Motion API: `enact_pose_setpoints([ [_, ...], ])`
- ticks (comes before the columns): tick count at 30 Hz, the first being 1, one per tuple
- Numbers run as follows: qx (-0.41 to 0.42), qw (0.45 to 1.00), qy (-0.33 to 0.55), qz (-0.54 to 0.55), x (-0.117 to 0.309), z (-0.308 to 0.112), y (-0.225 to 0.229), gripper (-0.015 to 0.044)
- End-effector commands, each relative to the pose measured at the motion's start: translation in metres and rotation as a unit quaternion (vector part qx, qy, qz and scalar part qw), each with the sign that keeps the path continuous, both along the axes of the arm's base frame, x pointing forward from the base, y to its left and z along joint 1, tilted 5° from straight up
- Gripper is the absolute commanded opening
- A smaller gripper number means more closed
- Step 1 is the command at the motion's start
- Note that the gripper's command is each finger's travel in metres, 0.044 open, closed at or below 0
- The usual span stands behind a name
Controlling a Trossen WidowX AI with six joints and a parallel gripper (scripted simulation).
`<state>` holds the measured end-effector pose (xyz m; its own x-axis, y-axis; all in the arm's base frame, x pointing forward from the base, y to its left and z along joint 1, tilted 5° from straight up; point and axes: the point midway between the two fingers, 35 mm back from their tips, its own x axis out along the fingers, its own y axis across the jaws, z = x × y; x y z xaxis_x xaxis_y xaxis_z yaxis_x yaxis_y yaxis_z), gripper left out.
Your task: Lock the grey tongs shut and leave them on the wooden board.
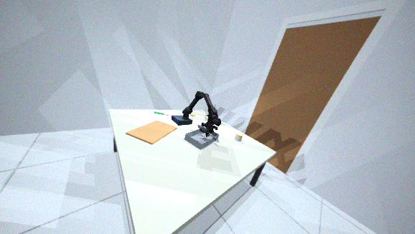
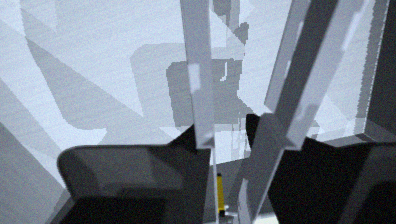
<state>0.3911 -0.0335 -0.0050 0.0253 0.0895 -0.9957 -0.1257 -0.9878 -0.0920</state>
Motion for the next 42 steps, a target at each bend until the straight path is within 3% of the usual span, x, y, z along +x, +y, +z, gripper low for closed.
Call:
enact_pose_setpoints([
  [1,-0.001,1.000,0.001,0.000,0.000,0.000,0.000,0.0081],
  [11,-0.001,1.000,0.001,0.000,0.000,0.000,0.000,0.0015],
  [18,-0.001,1.000,0.001,0.000,0.000,0.000,0.000,-0.0150],
  [24,-0.001,1.000,0.001,0.000,0.003,0.014,-0.001,-0.0150],
  [33,-0.003,1.000,0.001,-0.002,0.005,0.125,-0.006,-0.0150],
  [42,-0.003,1.000,0.001,-0.002,0.004,0.128,-0.006,-0.0150],
])
